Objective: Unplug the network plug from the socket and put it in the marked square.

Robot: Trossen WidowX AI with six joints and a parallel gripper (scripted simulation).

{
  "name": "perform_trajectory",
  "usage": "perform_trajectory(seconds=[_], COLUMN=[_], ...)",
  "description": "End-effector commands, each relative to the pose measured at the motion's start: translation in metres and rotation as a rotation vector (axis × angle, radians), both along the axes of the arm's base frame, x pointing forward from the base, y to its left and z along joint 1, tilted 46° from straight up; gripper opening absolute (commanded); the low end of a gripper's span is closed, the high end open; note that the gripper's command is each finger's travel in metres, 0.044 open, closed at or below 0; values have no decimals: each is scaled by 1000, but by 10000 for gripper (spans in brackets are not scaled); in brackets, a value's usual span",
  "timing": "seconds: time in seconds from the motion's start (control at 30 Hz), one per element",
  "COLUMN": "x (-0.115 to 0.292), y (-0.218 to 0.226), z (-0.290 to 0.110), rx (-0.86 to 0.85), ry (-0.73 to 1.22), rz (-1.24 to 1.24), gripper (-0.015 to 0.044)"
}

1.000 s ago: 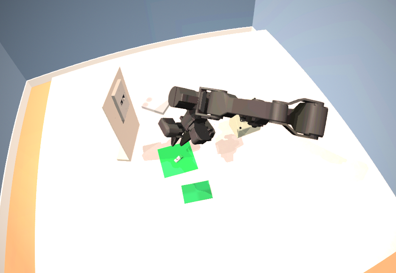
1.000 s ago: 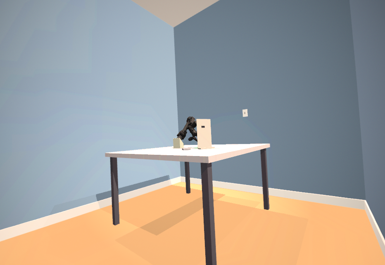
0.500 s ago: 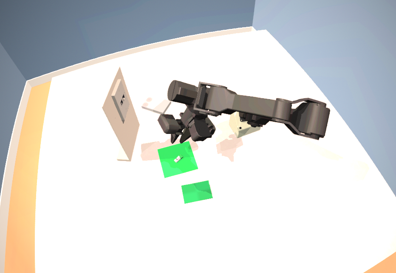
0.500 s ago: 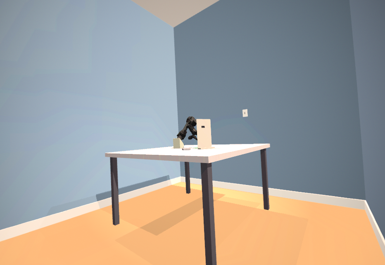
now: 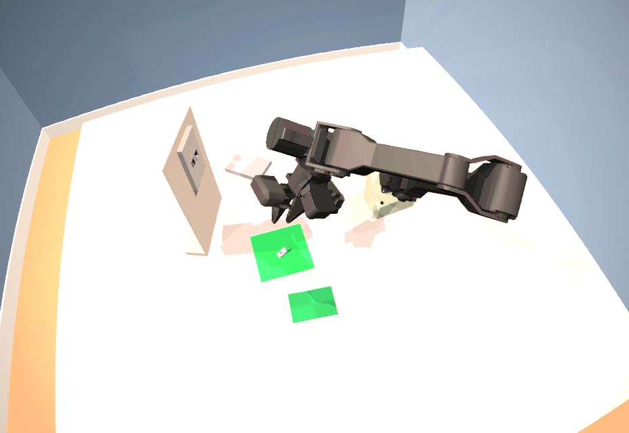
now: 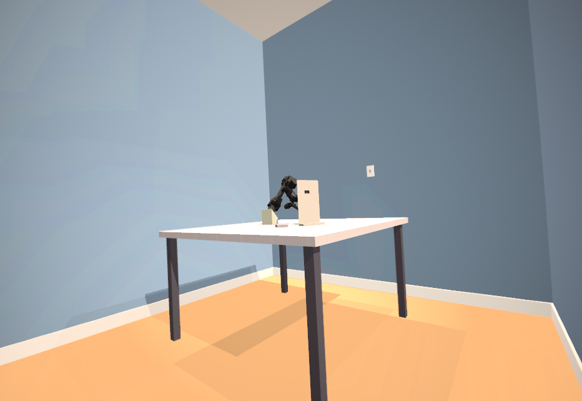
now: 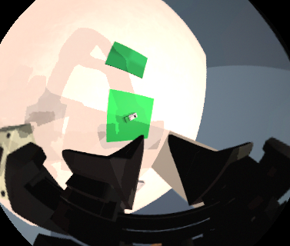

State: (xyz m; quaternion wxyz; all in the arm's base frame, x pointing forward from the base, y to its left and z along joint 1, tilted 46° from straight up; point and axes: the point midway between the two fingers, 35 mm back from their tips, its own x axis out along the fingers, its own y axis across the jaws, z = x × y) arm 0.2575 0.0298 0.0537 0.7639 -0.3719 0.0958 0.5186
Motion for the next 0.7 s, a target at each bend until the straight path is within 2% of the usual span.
perform_trajectory(seconds=[0.0,0.67], x=[1,5], y=[-4,-23], z=[6,24], rx=[1,-1], ry=[-11,-2], rz=[2,-2], gripper=[156,156])
